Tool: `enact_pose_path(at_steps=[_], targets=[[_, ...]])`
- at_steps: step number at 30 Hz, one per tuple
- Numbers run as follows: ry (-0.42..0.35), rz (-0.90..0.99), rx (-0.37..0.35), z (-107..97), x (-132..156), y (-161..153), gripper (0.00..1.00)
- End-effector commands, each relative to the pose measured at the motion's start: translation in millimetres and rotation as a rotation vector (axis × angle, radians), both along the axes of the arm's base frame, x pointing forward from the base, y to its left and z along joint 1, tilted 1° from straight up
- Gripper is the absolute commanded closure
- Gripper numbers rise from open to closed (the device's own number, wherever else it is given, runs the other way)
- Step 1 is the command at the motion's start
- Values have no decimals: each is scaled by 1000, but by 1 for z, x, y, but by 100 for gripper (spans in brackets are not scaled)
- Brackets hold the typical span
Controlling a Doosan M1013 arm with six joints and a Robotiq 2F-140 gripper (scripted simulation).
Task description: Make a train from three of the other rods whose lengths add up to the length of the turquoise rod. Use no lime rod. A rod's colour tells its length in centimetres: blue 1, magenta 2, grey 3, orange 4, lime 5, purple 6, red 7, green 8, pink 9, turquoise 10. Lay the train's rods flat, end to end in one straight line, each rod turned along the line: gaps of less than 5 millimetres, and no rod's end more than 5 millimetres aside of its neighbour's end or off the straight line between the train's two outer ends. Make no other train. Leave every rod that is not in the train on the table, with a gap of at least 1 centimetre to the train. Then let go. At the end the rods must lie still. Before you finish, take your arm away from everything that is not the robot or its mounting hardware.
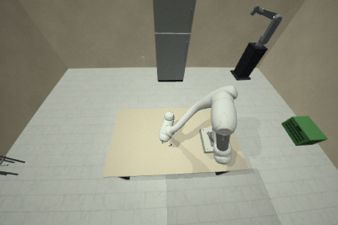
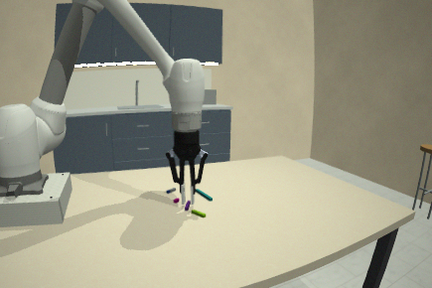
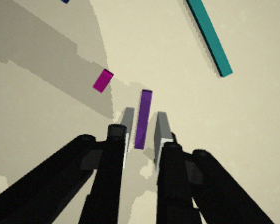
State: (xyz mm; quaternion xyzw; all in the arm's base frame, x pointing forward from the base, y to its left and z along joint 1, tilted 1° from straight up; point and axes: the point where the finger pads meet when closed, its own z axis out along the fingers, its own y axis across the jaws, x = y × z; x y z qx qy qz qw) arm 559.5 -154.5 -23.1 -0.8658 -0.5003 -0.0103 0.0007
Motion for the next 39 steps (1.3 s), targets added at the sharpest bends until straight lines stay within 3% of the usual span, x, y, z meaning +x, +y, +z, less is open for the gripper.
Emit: enact_pose_path(at_steps=[1, 39], targets=[[4, -4, 5, -7, -4, 0, 85], [4, -4, 5, -13, -4, 0, 85]])
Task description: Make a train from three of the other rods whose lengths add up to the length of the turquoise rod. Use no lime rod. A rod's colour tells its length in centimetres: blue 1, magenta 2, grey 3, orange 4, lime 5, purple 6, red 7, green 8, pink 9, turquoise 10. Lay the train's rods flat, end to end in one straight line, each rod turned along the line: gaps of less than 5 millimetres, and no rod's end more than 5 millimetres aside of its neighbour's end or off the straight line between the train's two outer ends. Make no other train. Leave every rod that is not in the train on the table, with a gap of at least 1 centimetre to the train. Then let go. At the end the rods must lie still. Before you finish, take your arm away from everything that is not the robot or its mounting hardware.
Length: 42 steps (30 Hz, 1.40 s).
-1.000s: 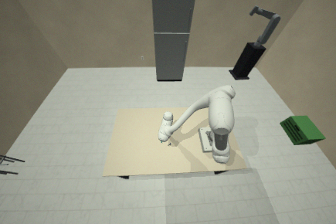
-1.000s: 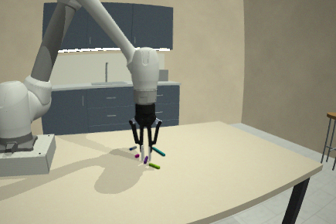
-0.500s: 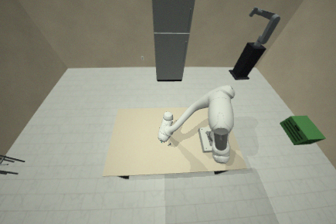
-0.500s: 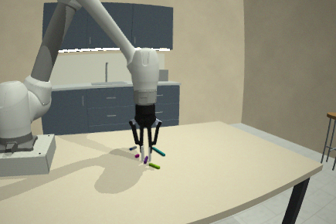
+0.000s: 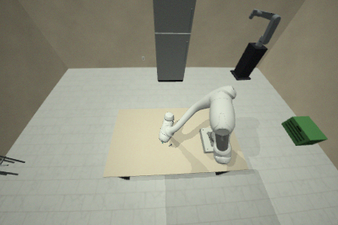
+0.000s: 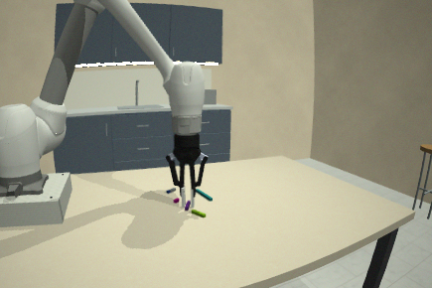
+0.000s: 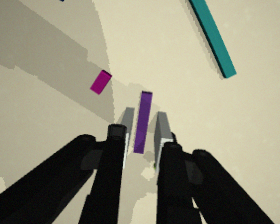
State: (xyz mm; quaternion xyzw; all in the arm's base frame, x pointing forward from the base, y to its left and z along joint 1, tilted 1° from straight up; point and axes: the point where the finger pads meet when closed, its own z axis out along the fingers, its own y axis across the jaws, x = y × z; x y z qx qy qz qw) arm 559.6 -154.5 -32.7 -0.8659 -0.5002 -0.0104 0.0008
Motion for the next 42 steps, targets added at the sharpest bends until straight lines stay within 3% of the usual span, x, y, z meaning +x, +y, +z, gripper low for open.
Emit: enact_pose_path(at_steps=[1, 11, 12, 42], targets=[[4, -4, 5, -3, -4, 0, 85], [4, -4, 5, -3, -4, 0, 85], [4, -4, 5, -3, -4, 0, 97], [4, -4, 5, -3, -4, 0, 97]])
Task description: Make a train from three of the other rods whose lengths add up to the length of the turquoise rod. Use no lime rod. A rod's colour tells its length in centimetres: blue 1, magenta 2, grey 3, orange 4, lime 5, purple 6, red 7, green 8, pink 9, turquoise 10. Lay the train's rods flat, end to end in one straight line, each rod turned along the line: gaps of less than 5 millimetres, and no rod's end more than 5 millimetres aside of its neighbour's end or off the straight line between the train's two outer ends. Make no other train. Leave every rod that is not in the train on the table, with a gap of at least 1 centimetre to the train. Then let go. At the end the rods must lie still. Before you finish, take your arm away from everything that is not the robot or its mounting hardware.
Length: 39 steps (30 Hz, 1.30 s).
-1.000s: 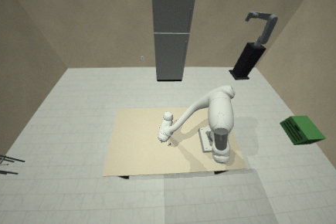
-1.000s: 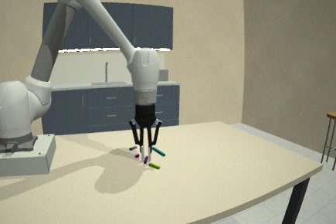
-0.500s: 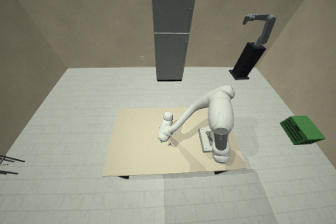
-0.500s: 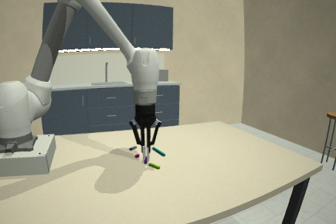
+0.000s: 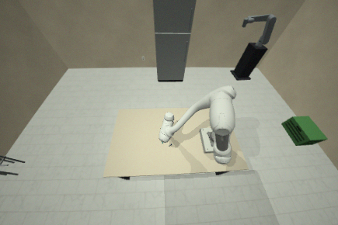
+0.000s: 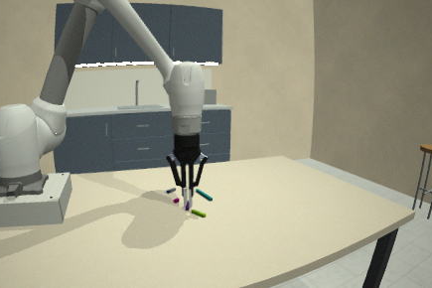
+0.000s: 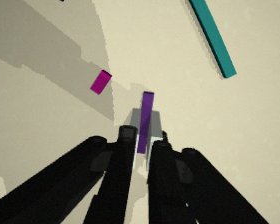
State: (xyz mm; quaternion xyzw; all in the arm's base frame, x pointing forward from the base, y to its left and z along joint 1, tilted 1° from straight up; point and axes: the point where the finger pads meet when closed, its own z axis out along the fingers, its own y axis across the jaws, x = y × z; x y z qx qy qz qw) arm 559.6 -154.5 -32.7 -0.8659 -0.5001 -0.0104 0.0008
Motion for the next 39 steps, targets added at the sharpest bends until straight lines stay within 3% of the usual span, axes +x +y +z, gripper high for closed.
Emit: enact_pose_path(at_steps=[1, 9, 17, 19, 25, 39], targets=[[4, -4, 5, -3, -4, 0, 97], [4, -4, 5, 6, -4, 0, 97], [4, -4, 5, 60, -5, -1, 97], [4, -4, 5, 60, -5, -1, 97], [4, -4, 5, 93, -5, -1, 97], [4, -4, 5, 97, -5, -1, 97]])
